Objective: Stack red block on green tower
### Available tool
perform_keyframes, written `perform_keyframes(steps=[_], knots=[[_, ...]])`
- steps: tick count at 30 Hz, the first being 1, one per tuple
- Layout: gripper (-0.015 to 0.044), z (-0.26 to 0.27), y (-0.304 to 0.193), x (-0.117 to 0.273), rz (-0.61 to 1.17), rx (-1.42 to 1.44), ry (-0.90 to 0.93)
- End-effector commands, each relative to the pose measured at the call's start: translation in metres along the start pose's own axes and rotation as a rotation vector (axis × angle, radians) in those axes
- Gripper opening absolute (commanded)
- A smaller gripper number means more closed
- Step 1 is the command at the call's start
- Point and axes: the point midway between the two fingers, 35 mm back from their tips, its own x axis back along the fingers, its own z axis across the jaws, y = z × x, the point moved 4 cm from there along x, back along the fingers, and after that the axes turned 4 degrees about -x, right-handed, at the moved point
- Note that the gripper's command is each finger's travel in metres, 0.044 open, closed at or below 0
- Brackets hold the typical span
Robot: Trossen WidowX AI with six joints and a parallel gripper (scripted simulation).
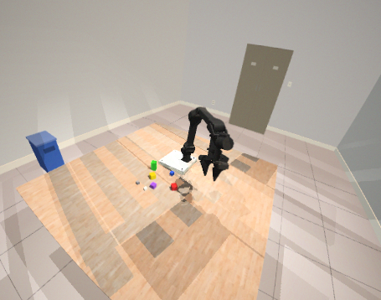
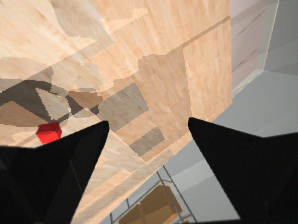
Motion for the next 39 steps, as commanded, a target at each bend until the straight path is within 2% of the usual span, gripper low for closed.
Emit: perform_keyframes(steps=[1, 2, 21, 39], knots=[[0.0426, 0.000, -0.001, 0.000, 0.000, -0.010, 0.002], [0.0440, 0.001, -0.002, -0.001, 0.001, -0.038, 0.006], [0.0440, 0.049, -0.059, -0.035, 0.085, -1.130, 0.161], [0.0440, 0.104, -0.102, -0.057, 0.299, -2.178, 0.259]])
